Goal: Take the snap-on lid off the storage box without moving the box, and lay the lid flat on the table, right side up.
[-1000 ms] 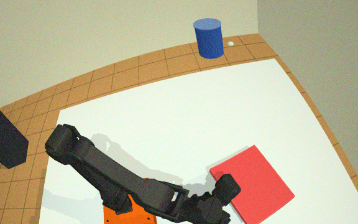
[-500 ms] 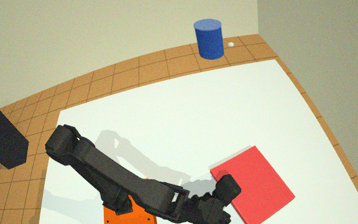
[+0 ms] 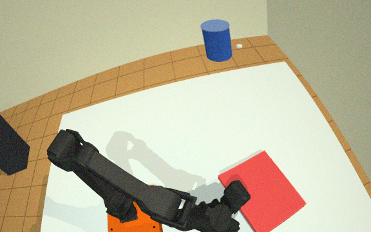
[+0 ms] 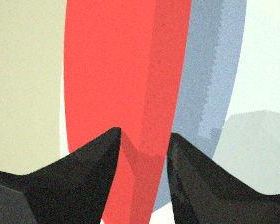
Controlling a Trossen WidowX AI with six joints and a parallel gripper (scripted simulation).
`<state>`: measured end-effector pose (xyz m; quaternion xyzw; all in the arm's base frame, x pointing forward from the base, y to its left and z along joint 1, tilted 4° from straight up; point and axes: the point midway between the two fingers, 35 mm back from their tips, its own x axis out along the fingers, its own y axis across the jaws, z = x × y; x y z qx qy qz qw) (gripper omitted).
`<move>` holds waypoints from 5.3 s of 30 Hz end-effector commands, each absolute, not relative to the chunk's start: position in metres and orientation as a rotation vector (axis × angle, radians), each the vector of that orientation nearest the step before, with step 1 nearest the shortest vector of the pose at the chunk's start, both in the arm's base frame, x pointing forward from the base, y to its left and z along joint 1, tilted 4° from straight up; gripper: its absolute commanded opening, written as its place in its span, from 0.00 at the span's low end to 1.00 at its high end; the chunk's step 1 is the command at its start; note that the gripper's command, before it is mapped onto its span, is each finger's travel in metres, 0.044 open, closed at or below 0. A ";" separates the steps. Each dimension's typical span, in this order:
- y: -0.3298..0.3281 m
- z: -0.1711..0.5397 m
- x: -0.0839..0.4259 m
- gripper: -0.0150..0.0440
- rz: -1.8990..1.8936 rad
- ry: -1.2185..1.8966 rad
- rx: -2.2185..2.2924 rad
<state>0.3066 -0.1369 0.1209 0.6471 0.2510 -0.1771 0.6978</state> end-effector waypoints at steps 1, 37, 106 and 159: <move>-0.137 0.121 0.308 0.25 -0.396 0.559 1.443; -0.137 0.121 0.310 0.25 -0.395 0.559 1.443; -0.132 0.185 0.324 0.25 -0.394 0.553 1.442; -0.127 0.255 0.339 0.25 -0.392 0.552 1.442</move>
